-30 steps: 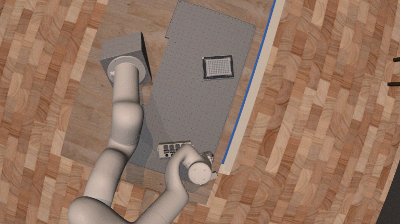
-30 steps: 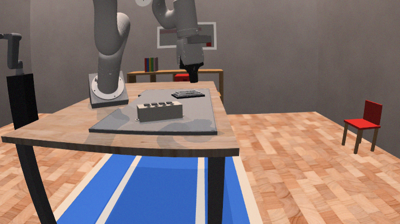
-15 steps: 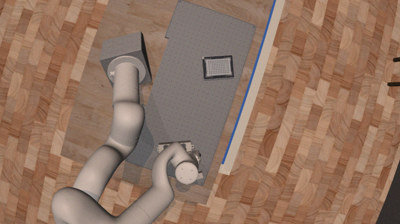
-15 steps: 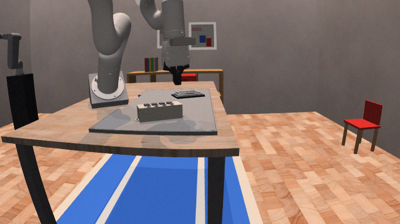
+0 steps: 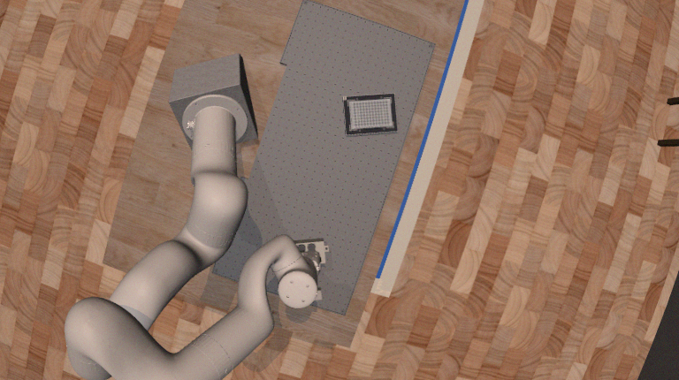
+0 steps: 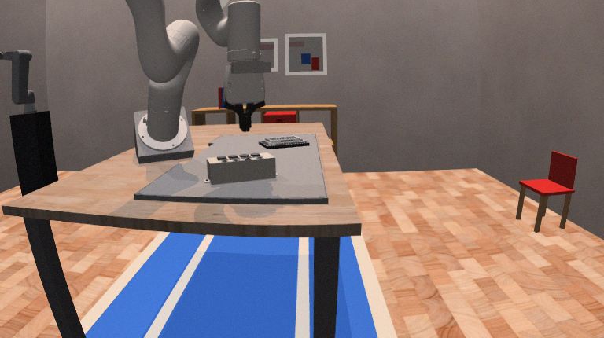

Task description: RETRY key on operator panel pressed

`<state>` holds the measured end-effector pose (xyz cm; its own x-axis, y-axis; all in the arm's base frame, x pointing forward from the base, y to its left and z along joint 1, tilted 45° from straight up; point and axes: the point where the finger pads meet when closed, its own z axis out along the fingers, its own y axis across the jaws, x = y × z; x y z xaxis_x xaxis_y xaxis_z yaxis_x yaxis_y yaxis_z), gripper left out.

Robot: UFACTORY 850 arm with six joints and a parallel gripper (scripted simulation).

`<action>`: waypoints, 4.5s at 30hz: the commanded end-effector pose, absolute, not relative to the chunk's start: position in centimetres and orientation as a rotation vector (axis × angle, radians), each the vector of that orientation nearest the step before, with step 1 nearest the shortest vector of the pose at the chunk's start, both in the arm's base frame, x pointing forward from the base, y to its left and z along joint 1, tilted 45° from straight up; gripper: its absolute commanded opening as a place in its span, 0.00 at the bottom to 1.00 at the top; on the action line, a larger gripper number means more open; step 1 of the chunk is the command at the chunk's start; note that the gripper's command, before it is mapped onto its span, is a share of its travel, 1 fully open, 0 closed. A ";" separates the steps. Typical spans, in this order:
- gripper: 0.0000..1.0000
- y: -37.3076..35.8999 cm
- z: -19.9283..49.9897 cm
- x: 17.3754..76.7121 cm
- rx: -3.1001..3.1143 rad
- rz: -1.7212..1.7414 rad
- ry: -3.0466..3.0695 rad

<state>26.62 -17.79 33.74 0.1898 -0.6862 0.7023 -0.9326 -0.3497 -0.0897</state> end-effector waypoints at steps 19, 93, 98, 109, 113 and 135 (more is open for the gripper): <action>0.00 -19.3 31.4 25.4 2.107 0.949 -1.543; 0.00 -21.0 30.4 22.6 2.107 0.949 -1.543; 0.00 -21.0 30.4 22.6 2.107 0.949 -1.543; 0.00 -20.1 30.9 23.7 2.107 0.949 -1.543; 0.00 -19.0 31.6 25.2 2.107 0.949 -1.543; 0.00 -16.2 33.1 28.9 2.107 0.949 -1.543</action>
<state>28.84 -16.23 33.07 0.1780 -0.6934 0.6982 -0.9362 -0.3379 -0.0970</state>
